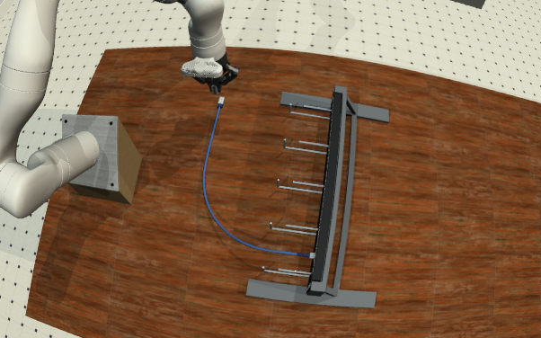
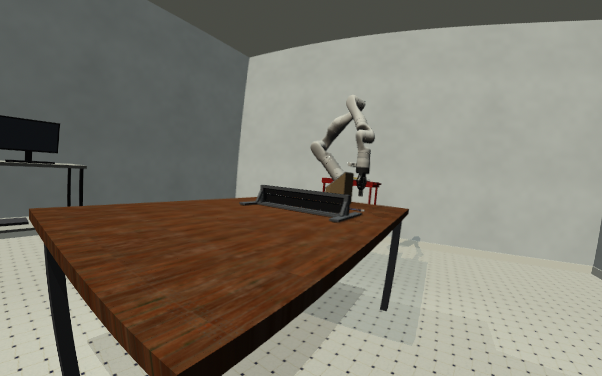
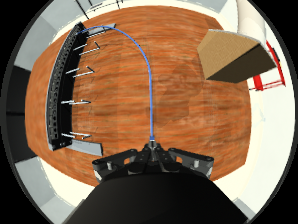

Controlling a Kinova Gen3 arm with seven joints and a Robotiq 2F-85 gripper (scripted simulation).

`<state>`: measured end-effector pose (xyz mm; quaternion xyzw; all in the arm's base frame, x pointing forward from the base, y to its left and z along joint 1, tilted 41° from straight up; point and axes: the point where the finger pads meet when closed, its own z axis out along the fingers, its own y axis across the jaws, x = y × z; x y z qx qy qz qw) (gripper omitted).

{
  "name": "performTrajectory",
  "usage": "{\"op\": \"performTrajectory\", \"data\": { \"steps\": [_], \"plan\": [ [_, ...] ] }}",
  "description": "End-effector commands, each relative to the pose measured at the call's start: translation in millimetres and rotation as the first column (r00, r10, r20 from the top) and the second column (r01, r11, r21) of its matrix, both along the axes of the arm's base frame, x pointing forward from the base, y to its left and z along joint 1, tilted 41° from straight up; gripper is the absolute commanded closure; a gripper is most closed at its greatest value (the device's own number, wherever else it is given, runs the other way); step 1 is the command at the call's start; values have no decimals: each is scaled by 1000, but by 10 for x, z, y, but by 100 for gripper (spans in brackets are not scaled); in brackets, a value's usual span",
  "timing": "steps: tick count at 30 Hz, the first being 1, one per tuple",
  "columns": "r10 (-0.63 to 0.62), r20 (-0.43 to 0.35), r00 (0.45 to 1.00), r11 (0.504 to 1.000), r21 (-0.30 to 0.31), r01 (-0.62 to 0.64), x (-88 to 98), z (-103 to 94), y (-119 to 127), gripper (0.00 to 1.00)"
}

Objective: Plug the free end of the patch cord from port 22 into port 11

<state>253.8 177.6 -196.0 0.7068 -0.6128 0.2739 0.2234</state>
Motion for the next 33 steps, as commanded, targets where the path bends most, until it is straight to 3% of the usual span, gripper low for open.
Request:
{"op": "performTrajectory", "data": {
  "steps": [1,24,25,33],
  "plan": [
    [1,0,1000,1000,2,-1,2,3,10,100],
    [-2,3,1000,1000,2,2,-11,-54,69,100],
    [-2,3,1000,1000,2,2,-11,-54,69,63],
    [-2,3,1000,1000,2,2,-11,-54,69,63]
  ]
}}
